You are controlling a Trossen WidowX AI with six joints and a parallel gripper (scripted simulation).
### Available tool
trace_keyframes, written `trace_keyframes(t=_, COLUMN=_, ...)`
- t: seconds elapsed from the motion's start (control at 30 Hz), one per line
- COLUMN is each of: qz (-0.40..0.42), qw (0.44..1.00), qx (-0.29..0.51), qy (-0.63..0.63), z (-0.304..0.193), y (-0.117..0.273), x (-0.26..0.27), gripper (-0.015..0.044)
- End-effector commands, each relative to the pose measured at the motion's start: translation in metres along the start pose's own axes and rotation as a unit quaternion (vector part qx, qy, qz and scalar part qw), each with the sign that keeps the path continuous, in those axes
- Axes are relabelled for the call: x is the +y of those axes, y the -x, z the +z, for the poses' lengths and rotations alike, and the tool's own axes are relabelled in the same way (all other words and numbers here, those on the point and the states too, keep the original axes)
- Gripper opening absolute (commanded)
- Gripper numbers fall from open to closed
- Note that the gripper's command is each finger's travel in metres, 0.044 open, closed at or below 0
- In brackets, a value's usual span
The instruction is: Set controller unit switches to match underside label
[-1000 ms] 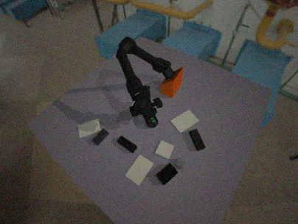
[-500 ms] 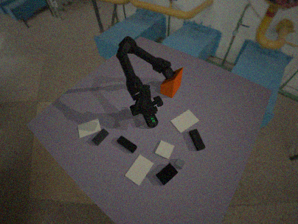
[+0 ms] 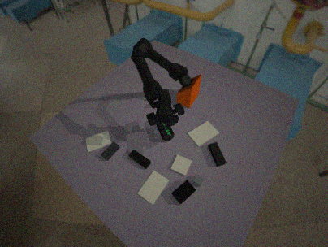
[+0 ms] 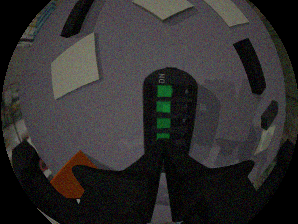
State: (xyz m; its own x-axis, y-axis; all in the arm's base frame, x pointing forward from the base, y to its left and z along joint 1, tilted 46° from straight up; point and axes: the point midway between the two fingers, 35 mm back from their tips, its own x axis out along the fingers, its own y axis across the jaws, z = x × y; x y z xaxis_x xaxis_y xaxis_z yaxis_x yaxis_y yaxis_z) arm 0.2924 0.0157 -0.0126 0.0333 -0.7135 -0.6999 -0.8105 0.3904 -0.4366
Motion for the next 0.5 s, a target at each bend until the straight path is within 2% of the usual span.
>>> trace_keyframes(t=0.0, qz=0.001, qw=1.000, qx=-0.001, qy=-0.007, z=0.002, y=-0.001, x=0.001, gripper=0.0000)
trace_keyframes(t=0.47, qz=0.001, qw=1.000, qx=-0.002, qy=-0.007, z=0.003, y=-0.023, x=0.000, gripper=0.0000)
